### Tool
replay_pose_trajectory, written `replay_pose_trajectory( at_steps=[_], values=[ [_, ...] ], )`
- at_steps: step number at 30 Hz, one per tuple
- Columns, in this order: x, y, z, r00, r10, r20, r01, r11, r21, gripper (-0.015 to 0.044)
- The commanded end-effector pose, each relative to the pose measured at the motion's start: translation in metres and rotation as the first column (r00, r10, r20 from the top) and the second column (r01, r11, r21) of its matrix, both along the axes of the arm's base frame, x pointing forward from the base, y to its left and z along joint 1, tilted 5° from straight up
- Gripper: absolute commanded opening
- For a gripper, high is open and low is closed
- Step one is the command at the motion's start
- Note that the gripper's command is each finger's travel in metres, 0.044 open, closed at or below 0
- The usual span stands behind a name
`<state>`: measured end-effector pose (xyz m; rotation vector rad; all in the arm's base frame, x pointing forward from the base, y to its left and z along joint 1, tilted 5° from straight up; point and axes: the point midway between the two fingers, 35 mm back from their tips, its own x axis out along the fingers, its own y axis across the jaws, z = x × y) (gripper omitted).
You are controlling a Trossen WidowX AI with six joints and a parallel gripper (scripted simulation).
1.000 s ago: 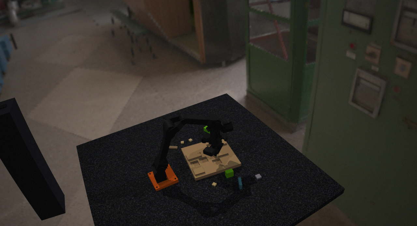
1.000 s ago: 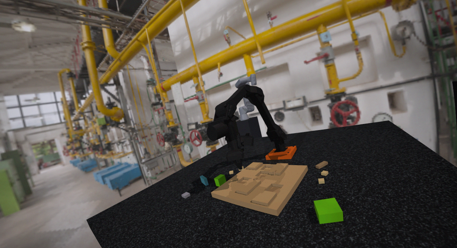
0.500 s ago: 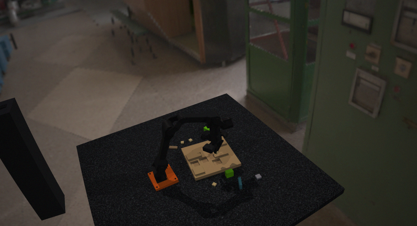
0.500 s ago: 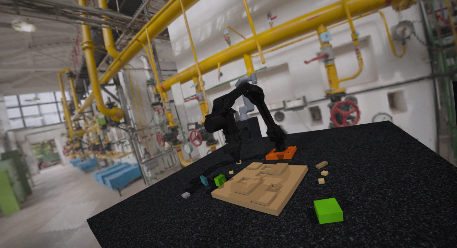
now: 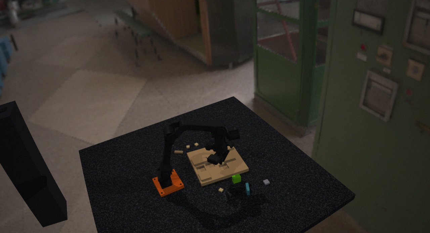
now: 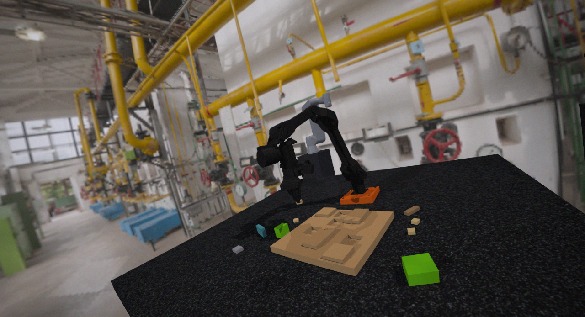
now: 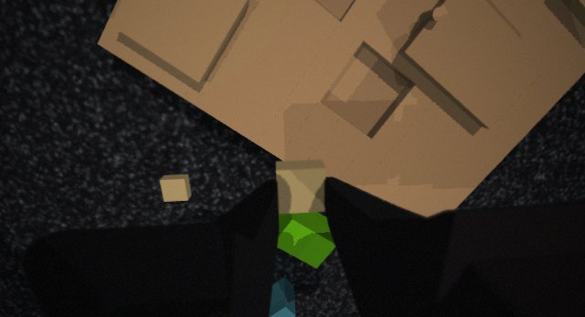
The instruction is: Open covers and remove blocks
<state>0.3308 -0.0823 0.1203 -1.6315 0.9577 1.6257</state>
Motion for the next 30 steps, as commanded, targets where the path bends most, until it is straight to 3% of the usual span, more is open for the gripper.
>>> replay_pose_trajectory(
  at_steps=[1, 30],
  values=[
    [-0.012, -0.013, 0.003, 1.000, 0.004, 0.004, -0.004, 1.000, -0.003, 0.0080],
    [-0.102, -0.081, 0.007, 1.000, 0.004, -0.005, -0.004, 1.000, -0.011, 0.0080]
  ],
)
